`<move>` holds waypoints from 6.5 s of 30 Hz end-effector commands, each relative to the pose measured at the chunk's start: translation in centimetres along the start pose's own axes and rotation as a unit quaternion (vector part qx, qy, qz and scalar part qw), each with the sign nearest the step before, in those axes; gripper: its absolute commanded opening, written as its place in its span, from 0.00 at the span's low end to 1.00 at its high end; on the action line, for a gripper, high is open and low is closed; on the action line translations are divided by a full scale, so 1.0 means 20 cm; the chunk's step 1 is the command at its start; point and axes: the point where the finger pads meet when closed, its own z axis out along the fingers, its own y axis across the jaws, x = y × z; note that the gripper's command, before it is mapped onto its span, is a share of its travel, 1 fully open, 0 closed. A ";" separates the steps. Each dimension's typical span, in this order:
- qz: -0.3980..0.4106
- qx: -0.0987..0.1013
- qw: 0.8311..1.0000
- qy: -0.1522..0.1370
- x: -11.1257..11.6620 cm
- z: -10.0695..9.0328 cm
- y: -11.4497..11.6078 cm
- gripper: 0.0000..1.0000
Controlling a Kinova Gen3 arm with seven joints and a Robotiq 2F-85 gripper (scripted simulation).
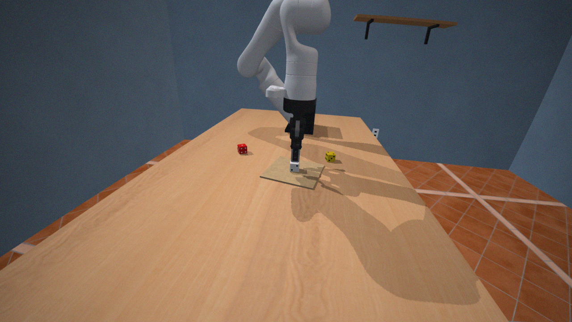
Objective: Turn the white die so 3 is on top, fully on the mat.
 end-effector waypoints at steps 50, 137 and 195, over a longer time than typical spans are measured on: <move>0.000 0.000 1.000 0.000 0.00 0.00 0.00 0.41; 0.000 0.000 0.992 0.126 -0.02 -0.22 0.00 0.41; 0.000 0.000 0.924 0.383 -0.05 -0.20 0.00 0.41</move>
